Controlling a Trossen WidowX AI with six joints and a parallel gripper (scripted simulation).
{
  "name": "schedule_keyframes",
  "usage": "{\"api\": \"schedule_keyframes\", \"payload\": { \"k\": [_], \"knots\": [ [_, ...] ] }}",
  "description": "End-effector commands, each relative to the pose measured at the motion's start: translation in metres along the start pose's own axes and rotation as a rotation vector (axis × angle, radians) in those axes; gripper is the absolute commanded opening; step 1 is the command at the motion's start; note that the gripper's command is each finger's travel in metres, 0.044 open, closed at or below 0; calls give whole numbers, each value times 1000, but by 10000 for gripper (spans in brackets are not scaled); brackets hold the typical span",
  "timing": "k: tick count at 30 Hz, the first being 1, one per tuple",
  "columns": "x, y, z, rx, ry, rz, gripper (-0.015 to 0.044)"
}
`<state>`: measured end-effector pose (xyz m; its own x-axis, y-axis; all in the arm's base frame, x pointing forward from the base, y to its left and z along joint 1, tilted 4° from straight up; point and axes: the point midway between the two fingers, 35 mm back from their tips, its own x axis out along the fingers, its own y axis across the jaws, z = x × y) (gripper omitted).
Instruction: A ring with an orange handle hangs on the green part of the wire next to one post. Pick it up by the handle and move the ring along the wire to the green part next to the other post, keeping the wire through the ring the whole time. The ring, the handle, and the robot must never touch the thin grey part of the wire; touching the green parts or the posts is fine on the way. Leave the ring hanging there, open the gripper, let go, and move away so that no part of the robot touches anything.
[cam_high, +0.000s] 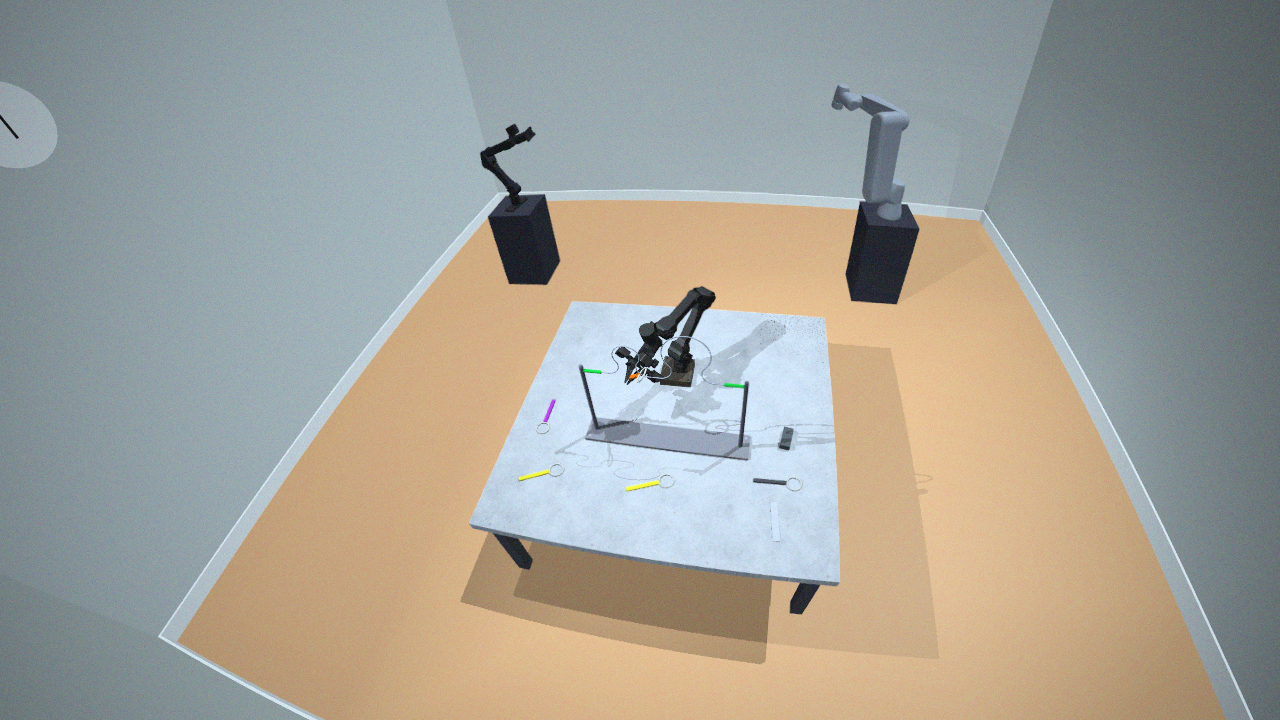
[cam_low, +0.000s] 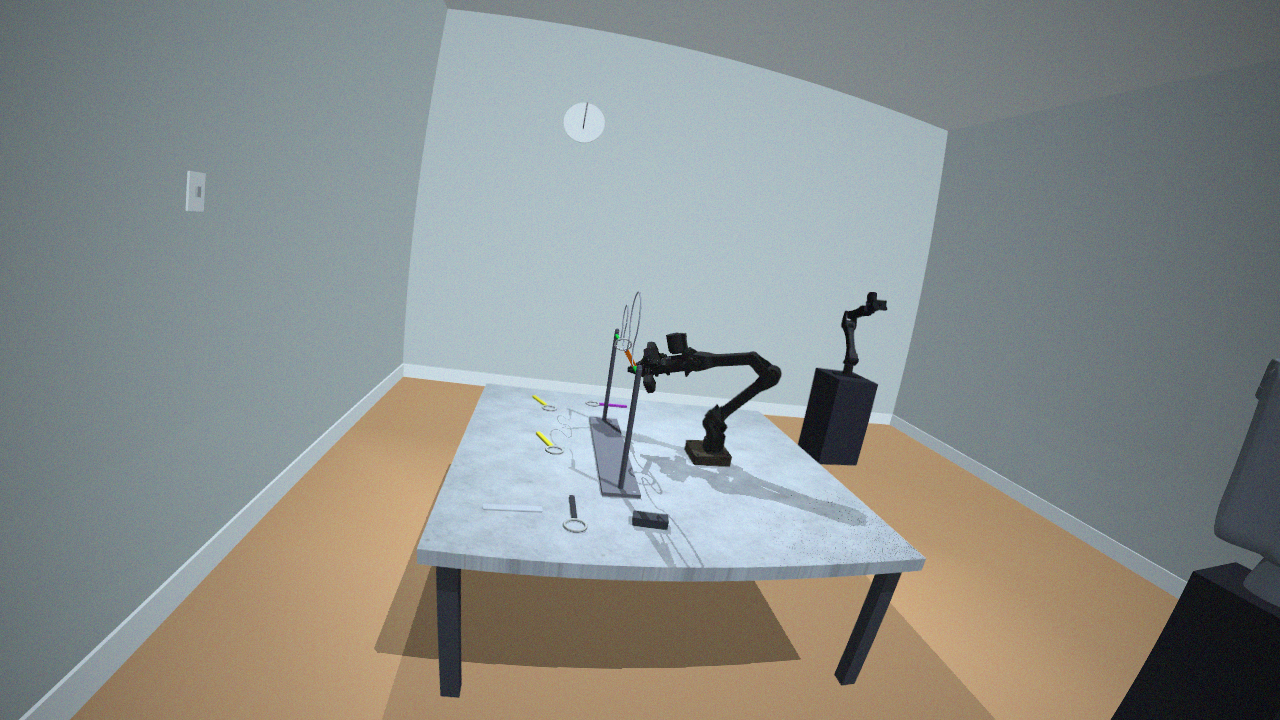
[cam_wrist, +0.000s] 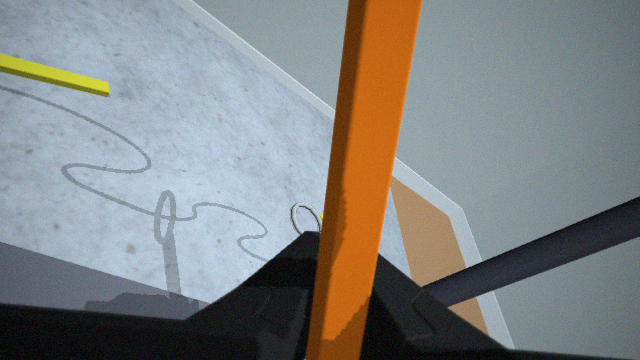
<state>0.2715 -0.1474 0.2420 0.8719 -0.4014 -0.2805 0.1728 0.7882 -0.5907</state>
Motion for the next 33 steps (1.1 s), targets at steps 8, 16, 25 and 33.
{"api": "schedule_keyframes", "payload": {
  "k": [8,16,25,33],
  "knots": [
    [-9,40,4,233,32,128,-150],
    [-16,62,12,368,49,205,-150],
    [-24,81,21,473,62,265,-150],
    [-29,92,28,524,68,293,-150]
  ]
}}
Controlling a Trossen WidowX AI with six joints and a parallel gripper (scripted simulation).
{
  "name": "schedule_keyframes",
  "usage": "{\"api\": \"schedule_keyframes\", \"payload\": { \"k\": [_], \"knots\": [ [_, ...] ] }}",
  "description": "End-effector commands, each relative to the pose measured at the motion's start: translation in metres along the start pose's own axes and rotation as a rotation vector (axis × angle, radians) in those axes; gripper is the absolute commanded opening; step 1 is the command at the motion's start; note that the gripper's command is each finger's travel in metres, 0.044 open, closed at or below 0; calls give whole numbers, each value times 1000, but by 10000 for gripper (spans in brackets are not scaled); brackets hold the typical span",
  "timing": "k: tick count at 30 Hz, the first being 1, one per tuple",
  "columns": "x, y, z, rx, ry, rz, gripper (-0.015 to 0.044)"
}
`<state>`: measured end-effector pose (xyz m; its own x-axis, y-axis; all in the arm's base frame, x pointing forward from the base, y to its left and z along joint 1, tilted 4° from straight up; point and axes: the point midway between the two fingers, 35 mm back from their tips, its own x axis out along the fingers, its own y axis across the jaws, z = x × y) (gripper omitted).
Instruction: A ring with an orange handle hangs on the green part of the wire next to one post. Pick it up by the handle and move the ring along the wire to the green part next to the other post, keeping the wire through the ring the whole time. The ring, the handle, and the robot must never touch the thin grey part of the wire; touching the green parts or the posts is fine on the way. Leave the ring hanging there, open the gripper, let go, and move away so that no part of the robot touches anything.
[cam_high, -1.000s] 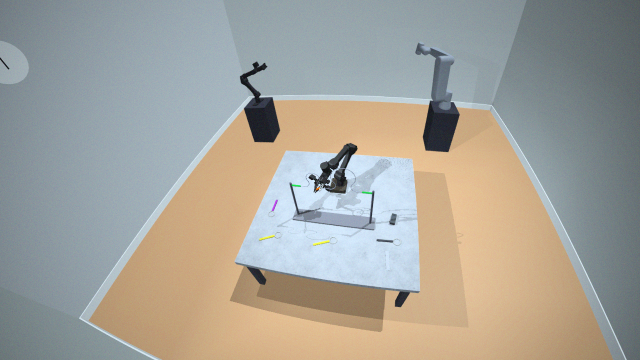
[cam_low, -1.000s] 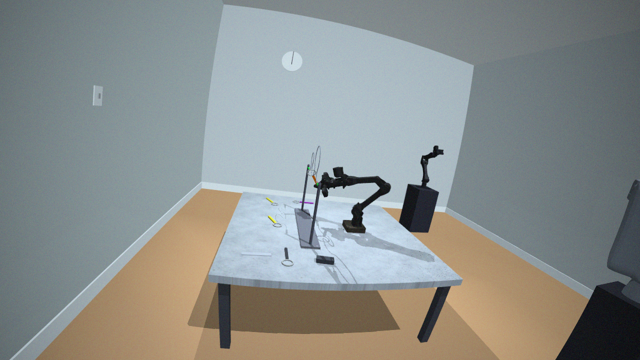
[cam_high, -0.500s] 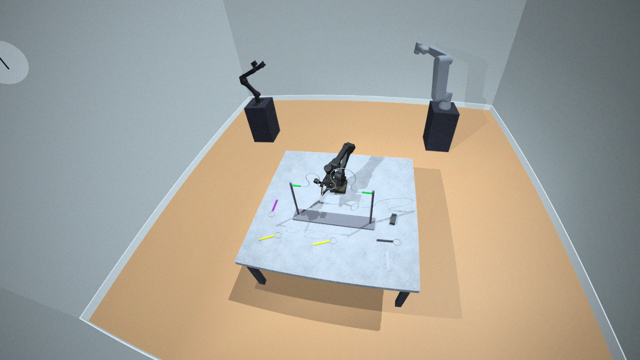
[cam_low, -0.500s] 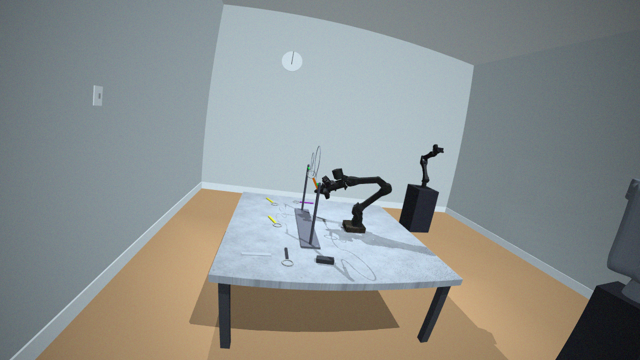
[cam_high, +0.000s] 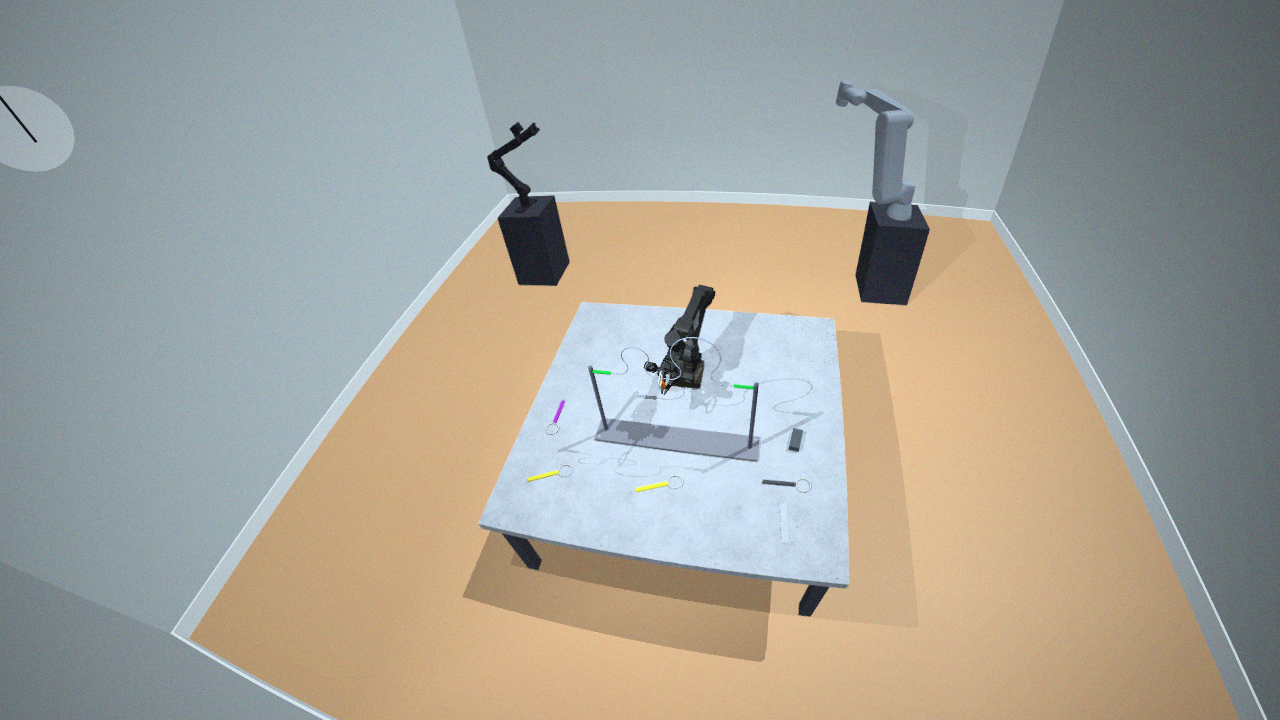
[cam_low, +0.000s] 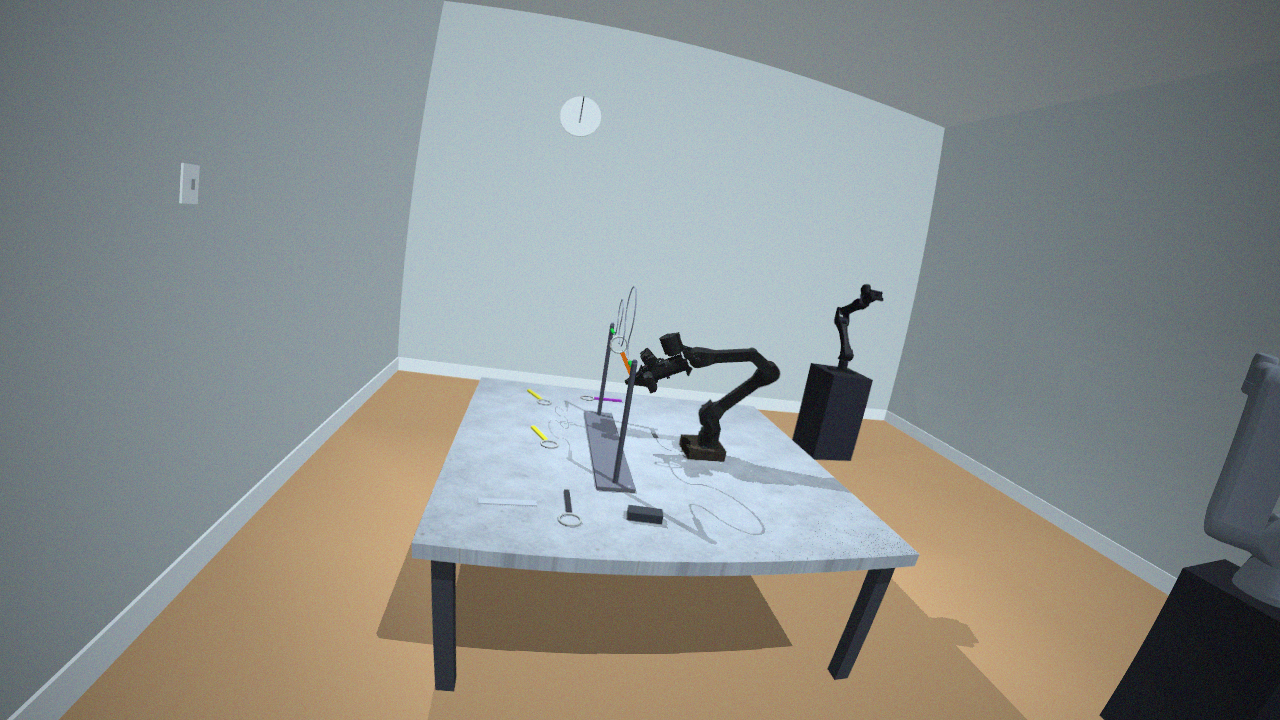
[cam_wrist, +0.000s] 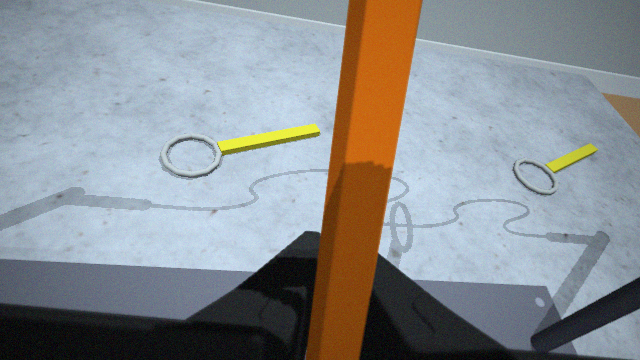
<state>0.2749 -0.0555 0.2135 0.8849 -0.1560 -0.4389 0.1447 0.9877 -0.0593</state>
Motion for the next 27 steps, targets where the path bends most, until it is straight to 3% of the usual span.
{"api": "schedule_keyframes", "payload": {
  "k": [1,27],
  "knots": [
    [-3,7,4,27,-6,11,-150],
    [-9,47,6,141,6,76,-150]
  ]
}}
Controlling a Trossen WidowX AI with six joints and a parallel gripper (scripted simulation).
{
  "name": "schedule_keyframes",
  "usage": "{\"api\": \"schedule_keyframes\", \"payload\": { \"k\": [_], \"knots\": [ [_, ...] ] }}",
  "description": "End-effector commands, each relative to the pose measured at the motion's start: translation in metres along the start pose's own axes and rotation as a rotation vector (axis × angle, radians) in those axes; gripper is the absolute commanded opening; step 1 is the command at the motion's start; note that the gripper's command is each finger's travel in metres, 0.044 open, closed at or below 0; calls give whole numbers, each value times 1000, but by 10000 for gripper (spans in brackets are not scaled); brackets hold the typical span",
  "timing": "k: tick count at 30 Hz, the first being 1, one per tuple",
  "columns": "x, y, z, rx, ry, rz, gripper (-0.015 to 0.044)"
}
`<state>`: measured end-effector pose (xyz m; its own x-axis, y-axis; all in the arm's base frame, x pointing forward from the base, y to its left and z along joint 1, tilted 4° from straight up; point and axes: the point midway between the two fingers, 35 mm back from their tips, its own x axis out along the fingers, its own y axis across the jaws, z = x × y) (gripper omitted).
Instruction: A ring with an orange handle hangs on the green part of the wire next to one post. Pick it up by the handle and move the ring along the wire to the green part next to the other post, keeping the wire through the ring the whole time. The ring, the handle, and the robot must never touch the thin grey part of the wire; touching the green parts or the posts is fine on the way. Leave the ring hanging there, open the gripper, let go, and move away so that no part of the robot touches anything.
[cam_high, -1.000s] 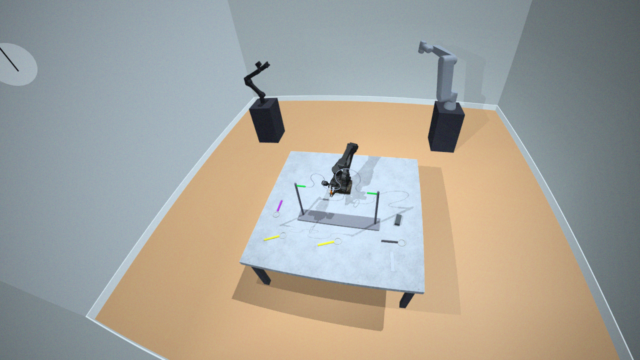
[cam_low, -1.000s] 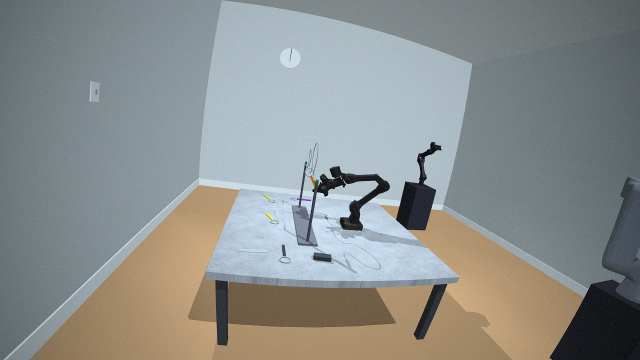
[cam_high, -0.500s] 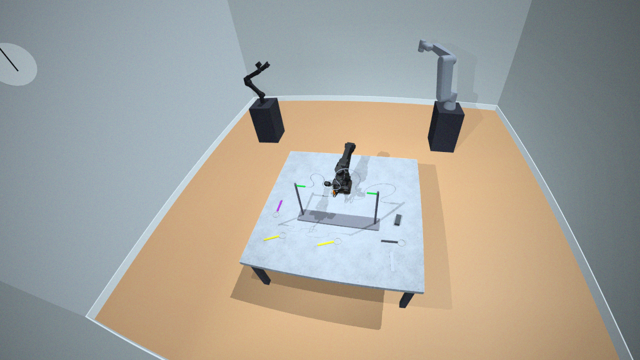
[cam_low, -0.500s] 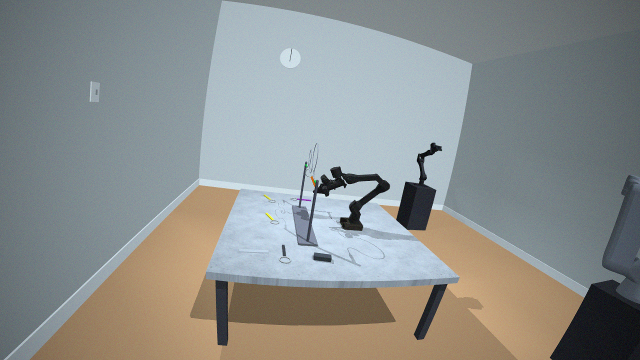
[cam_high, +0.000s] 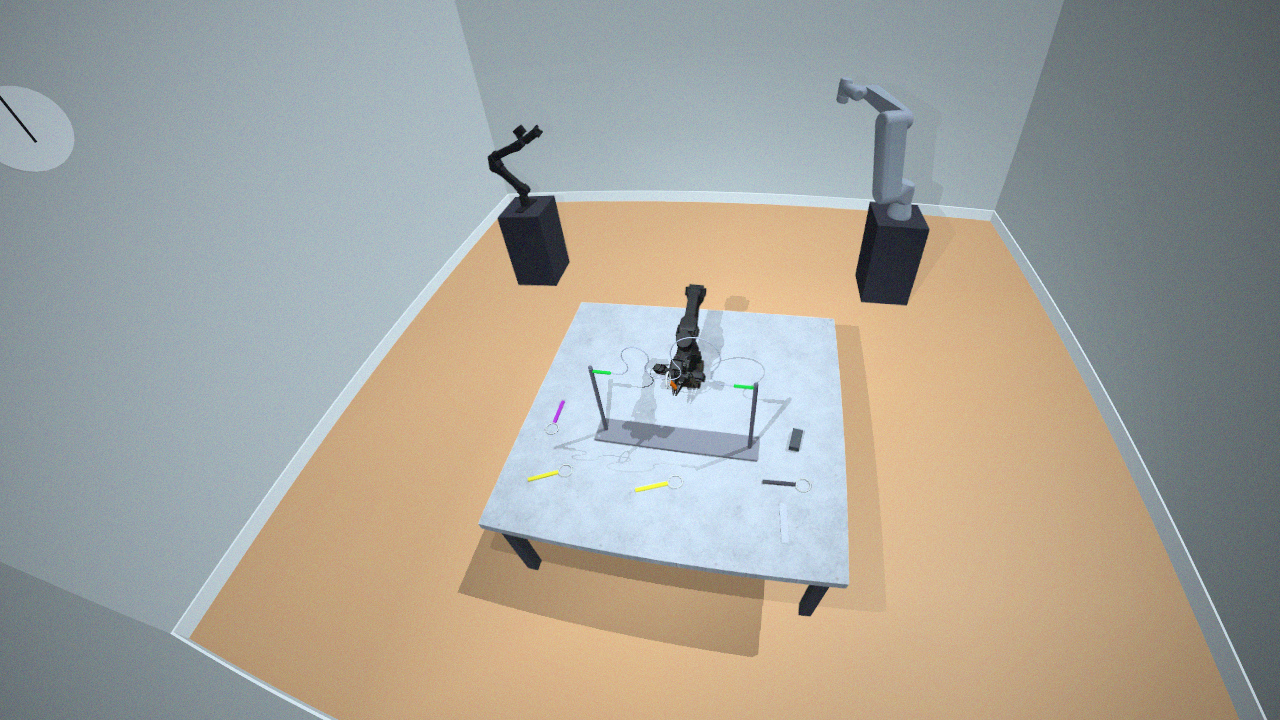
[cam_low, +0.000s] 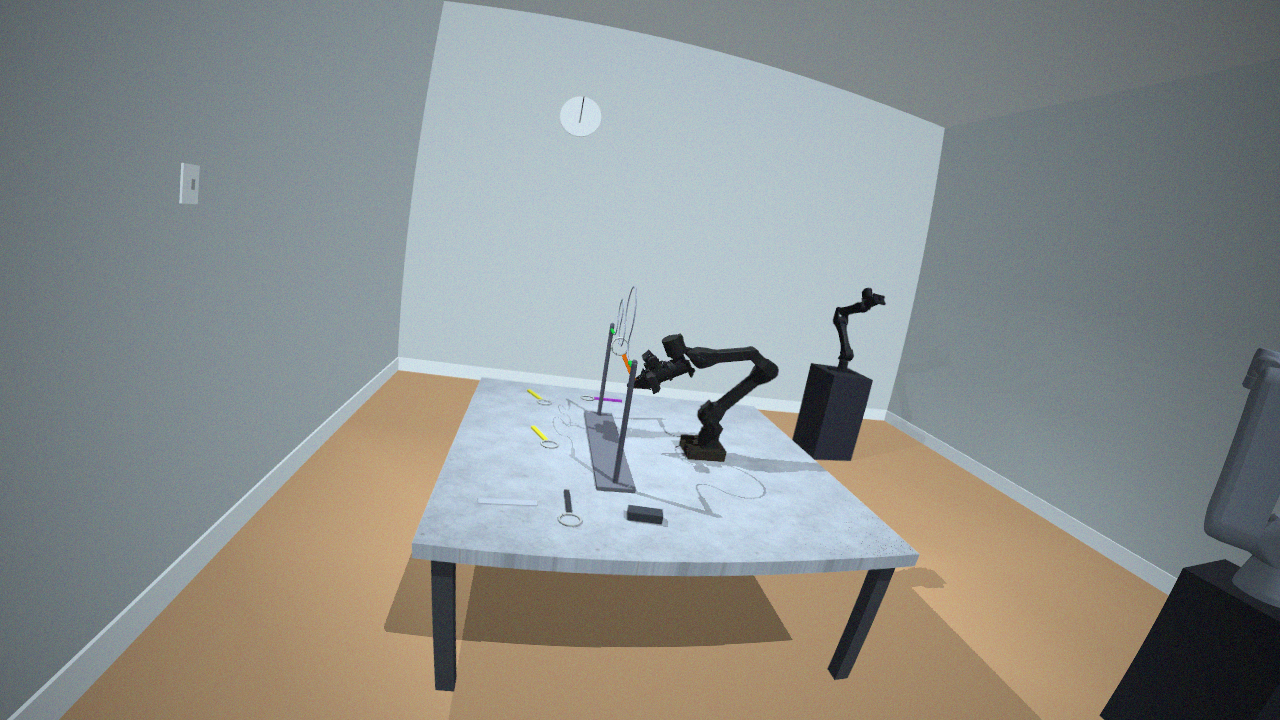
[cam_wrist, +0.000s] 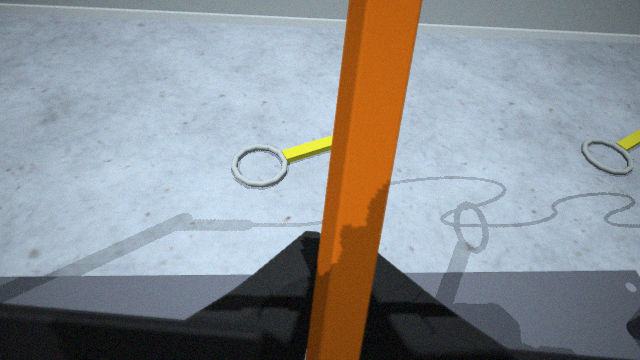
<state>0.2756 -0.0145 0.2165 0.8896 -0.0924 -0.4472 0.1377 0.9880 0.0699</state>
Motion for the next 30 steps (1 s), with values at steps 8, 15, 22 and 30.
{"api": "schedule_keyframes", "payload": {
  "k": [8,15,22,30],
  "knots": [
    [-5,27,4,127,8,69,-150],
    [-10,48,8,246,22,137,-150],
    [-17,70,16,385,39,216,-150],
    [-27,92,28,541,59,305,-150]
  ]
}}
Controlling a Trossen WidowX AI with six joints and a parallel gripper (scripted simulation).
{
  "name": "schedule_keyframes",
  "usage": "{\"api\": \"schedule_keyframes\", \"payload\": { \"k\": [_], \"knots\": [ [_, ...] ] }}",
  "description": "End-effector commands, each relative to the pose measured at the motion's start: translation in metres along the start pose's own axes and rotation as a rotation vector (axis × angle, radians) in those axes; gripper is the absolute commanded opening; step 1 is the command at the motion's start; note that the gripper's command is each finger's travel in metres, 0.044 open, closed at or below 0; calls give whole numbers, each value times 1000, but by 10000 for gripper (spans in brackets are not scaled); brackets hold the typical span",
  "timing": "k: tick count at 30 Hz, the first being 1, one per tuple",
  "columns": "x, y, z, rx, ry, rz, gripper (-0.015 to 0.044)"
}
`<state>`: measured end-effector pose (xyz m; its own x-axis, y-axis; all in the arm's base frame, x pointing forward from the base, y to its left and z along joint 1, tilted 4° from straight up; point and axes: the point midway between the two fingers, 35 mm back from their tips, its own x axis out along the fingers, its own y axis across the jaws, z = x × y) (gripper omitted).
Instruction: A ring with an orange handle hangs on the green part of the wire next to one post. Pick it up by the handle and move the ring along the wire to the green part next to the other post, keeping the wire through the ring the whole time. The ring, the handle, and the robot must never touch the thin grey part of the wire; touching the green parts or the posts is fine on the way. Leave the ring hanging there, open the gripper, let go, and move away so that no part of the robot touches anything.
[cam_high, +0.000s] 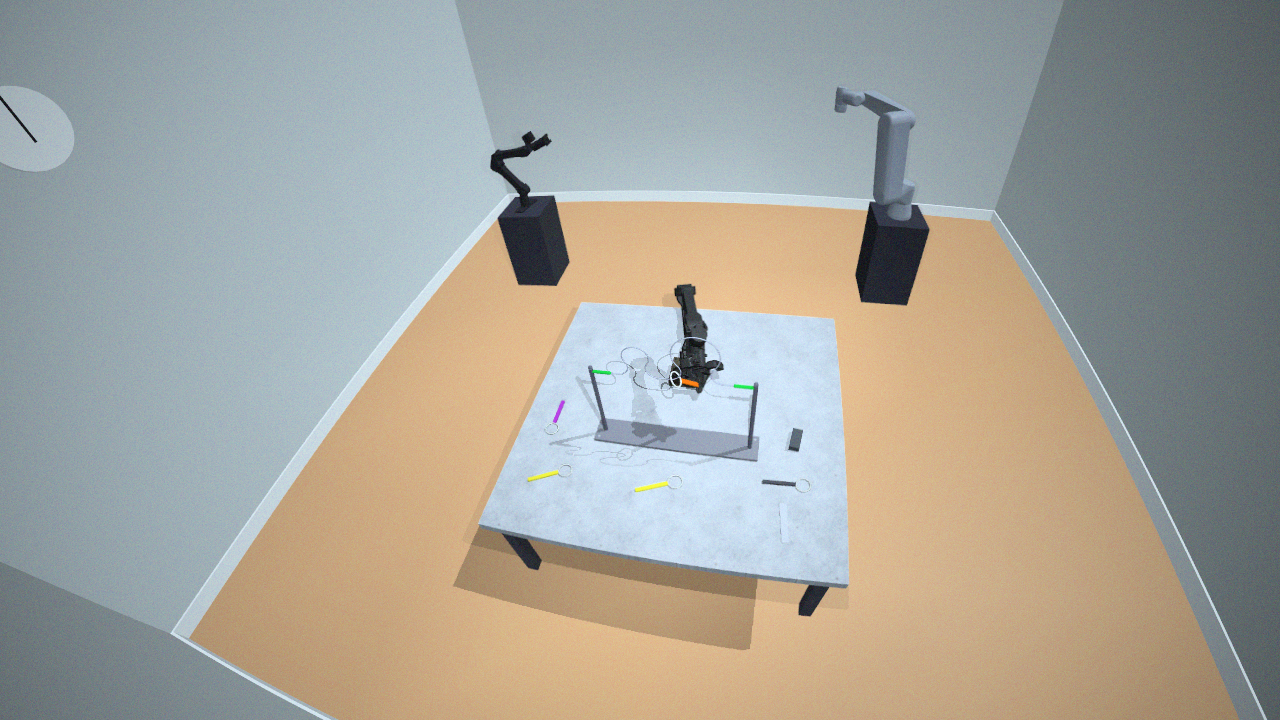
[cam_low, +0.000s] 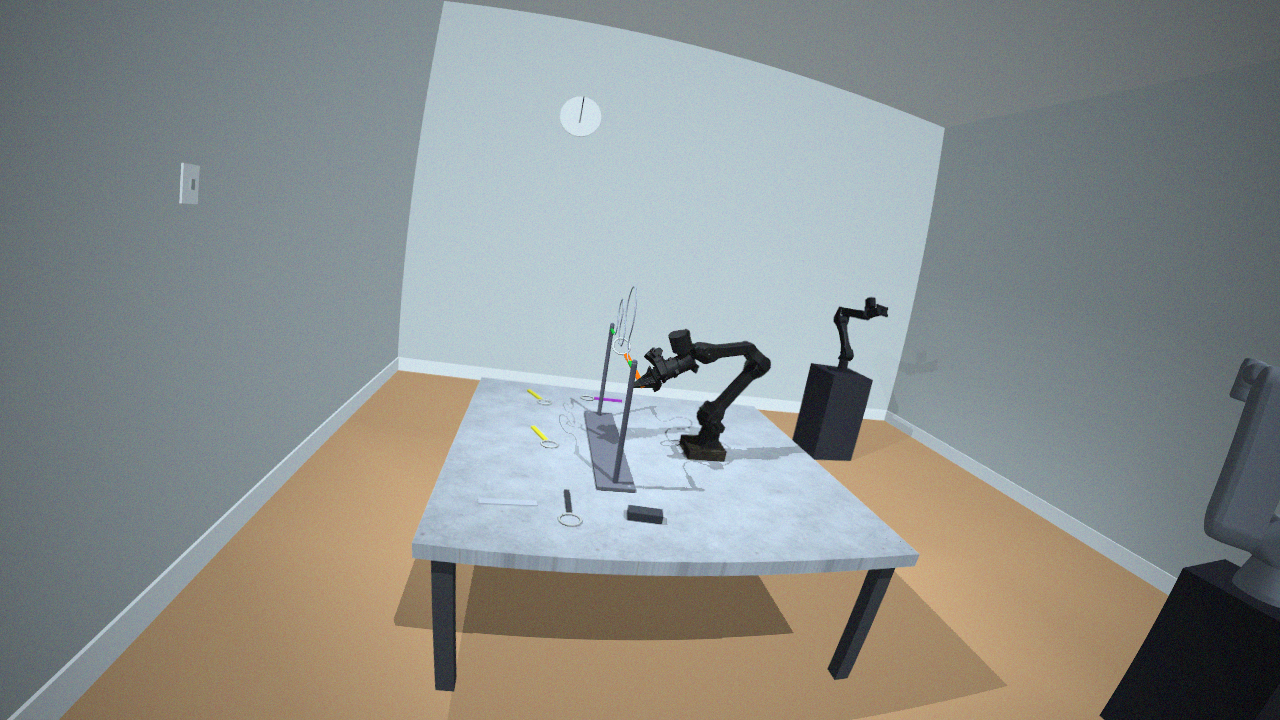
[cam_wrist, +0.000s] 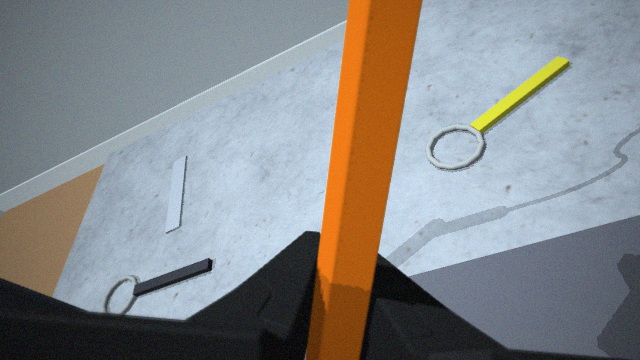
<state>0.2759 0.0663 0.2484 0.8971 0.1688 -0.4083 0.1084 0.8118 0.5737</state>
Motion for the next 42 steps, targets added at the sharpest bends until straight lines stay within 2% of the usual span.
{"api": "schedule_keyframes", "payload": {
  "k": [1,42],
  "knots": [
    [-3,17,3,85,5,56,-150],
    [-37,105,42,678,81,391,-150]
  ]
}}
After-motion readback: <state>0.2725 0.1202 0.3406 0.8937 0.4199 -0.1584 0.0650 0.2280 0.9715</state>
